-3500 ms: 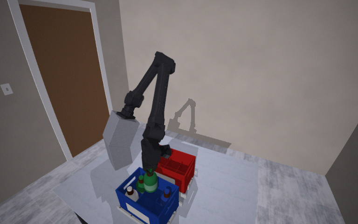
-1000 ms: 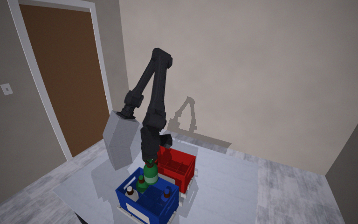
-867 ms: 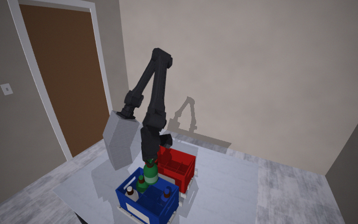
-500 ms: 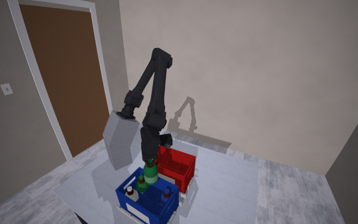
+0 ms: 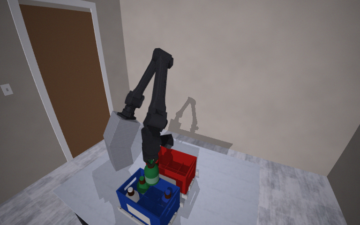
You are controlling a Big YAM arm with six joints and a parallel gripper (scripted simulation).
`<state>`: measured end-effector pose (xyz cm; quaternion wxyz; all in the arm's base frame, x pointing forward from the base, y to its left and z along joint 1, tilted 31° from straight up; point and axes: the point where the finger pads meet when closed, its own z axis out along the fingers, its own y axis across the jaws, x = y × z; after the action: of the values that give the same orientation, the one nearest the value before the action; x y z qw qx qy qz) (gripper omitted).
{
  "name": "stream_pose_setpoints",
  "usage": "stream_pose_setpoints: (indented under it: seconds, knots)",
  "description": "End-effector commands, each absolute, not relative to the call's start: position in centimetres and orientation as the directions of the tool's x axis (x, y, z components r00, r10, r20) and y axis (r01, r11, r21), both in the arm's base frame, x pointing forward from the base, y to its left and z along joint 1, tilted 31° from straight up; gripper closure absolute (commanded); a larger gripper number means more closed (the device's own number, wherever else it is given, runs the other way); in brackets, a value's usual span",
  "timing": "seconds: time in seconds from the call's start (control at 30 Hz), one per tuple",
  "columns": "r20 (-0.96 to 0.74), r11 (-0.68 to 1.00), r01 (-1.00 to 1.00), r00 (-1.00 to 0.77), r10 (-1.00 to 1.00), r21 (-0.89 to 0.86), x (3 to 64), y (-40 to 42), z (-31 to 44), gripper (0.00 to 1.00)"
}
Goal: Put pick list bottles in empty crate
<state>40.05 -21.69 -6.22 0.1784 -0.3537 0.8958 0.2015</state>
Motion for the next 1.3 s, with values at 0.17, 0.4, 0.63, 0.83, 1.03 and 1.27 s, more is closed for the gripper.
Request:
stream_pose_setpoints:
  seconds: [0.17, 0.4, 0.63, 0.83, 1.03, 1.27]
  knots:
    - [-0.480, 0.702, -0.701, -0.663, -0.574, 0.129, 41.9, -26.0, -2.2, 1.00]
    - [-0.479, 0.714, -0.686, -0.678, -0.558, 0.140, 41.9, -25.3, -1.9, 1.00]
    - [-0.479, 0.695, -0.708, -0.658, -0.581, 0.129, 42.6, -23.2, -1.7, 1.00]
    - [-0.477, 0.689, -0.709, -0.663, -0.577, 0.152, 41.8, -21.2, -1.7, 1.00]
    - [-0.472, 0.692, -0.700, -0.677, -0.565, 0.175, 40.8, -19.9, -1.6, 1.00]
    - [-0.480, 0.689, -0.710, -0.659, -0.579, 0.143, 42.1, -19.5, -0.5, 1.00]
